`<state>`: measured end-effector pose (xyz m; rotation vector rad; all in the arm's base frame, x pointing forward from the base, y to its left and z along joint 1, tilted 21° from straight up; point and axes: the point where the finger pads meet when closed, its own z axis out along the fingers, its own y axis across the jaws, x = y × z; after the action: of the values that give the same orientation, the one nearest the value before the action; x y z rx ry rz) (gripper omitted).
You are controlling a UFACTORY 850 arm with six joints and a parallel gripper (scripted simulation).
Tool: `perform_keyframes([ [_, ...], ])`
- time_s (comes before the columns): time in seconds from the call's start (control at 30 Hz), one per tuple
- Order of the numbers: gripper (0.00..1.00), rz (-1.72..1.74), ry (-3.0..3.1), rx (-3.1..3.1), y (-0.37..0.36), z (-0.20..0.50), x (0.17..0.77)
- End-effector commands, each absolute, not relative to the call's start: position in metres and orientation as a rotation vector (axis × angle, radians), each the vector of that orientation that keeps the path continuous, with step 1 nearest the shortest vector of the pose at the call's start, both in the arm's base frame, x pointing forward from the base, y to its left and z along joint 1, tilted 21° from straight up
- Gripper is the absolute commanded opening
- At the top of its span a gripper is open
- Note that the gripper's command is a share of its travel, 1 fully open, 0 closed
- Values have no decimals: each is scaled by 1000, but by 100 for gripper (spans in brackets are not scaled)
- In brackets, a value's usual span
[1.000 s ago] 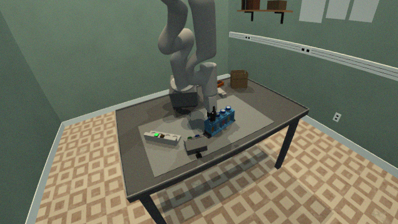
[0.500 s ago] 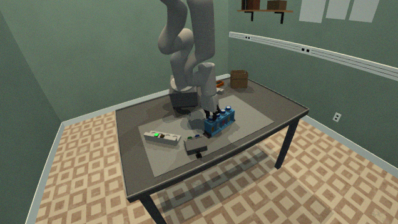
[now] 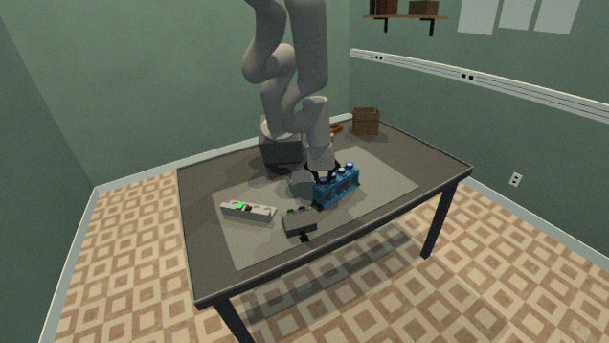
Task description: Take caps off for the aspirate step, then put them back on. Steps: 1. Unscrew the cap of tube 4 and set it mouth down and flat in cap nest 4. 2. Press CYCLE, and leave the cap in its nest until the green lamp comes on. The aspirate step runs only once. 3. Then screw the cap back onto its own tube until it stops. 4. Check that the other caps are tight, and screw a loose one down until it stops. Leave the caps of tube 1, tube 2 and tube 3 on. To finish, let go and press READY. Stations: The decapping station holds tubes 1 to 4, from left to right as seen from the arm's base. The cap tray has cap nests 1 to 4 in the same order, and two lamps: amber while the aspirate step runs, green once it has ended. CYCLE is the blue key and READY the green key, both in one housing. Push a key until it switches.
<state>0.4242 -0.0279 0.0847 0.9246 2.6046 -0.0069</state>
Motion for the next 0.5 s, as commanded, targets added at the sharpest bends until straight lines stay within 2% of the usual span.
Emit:
perform_keyframes([
  [0.0,46,-108,2645,844,-28,85,425],
  [0.17,46,-108,2645,844,-28,85,425],
  [0.2,0,-108,2645,844,-28,85,425],
  [0.47,0,-108,2645,844,-28,85,425],
])
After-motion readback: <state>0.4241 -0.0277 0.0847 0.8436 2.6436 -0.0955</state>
